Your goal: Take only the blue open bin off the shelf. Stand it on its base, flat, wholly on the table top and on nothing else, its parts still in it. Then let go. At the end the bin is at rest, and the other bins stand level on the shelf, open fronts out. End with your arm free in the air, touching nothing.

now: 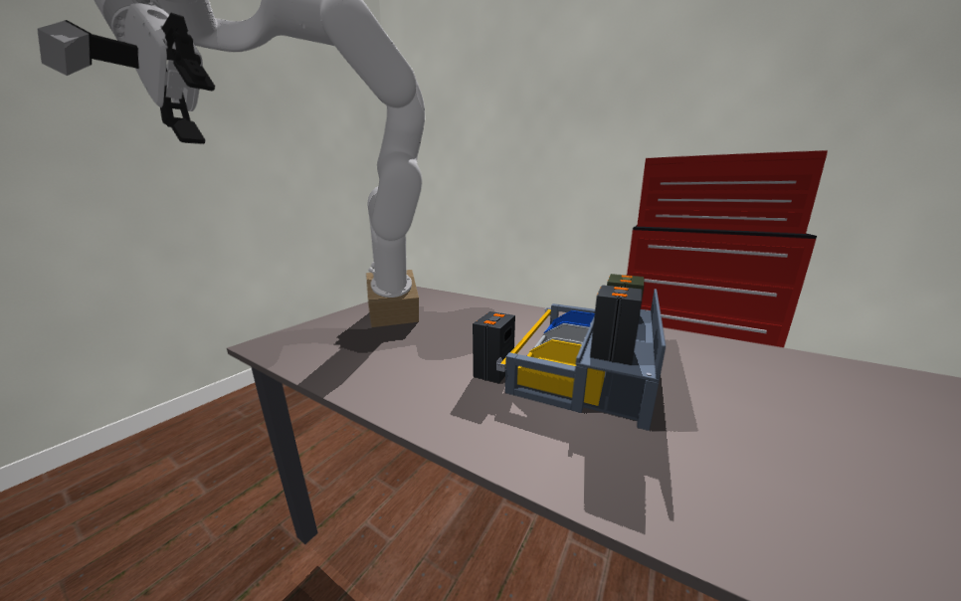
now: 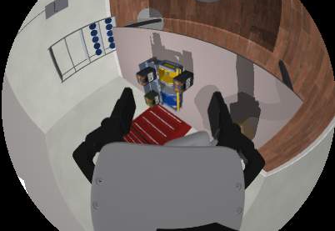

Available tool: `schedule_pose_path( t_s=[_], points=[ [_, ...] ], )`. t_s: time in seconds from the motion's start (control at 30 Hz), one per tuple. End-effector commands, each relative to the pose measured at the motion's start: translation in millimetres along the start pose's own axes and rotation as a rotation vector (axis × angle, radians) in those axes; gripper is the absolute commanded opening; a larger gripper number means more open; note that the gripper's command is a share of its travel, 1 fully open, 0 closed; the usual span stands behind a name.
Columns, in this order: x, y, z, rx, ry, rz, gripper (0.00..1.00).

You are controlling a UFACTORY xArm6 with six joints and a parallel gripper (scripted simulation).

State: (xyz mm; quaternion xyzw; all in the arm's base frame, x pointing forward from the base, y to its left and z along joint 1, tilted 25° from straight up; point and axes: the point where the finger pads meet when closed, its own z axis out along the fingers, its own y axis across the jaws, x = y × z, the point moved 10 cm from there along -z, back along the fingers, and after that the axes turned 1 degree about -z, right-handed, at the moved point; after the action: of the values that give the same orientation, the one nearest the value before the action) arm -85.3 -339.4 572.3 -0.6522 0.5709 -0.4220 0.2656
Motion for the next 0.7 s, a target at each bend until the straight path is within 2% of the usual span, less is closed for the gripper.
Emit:
schedule_pose_path(
  t_s=[0.0, 0.17, 0.33, 0.67],
  points=[
    [5, -1, -6, -0.001, -0.008, -0.005, 1.00],
    [5, -1, -6, -0.001, -0.008, -0.005, 1.00],
    [15, 3, -24, -0.001, -0.008, -0.005, 1.00],
    [15, 3, -24, -0.001, -0.008, -0.005, 1.00]
  ],
)
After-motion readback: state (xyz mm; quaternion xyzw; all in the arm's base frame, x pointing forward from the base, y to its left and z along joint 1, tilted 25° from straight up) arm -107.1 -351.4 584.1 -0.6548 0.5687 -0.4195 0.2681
